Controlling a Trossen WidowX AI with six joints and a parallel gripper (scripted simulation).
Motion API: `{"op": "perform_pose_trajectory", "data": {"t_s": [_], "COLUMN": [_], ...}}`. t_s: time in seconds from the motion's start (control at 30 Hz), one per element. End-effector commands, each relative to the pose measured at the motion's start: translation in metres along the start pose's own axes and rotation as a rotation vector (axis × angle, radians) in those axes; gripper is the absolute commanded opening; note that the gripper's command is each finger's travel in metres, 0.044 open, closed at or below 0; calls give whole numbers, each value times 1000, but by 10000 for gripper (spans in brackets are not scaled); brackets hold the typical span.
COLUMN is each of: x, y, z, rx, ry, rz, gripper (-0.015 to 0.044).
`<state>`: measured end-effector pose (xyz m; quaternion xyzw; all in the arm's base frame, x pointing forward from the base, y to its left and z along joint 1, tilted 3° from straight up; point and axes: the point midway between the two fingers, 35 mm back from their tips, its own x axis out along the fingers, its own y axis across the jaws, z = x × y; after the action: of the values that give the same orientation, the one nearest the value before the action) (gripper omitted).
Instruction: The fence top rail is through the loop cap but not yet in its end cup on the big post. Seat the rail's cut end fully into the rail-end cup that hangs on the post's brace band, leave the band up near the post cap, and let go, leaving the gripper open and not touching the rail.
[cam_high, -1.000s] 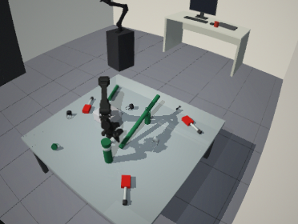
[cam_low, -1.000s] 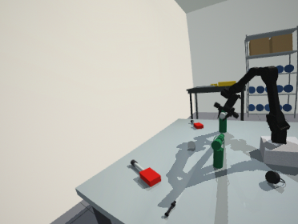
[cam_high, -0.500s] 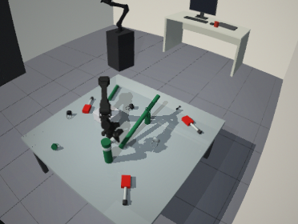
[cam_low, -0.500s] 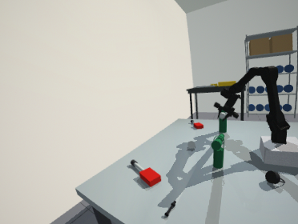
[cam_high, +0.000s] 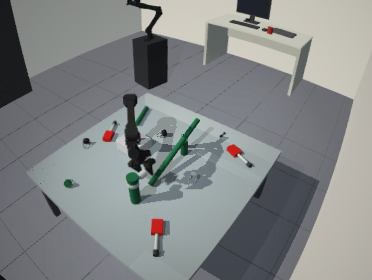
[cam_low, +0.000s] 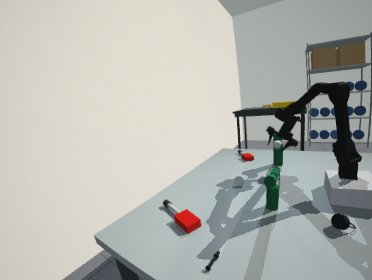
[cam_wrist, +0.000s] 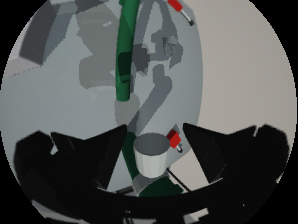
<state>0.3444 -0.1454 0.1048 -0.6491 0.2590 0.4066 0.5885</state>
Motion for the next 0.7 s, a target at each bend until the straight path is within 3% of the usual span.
{"op": "perform_pose_trajectory", "data": {"t_s": [0.0, 0.3, 0.67], "x": [-14, -22, -63], "y": [-8, -15, -40], "z": [15, 27, 92], "rx": [-5, 44, 915], "ry": [4, 1, 58], "rz": [-3, -4, -2], "gripper": [440, 440, 440]}}
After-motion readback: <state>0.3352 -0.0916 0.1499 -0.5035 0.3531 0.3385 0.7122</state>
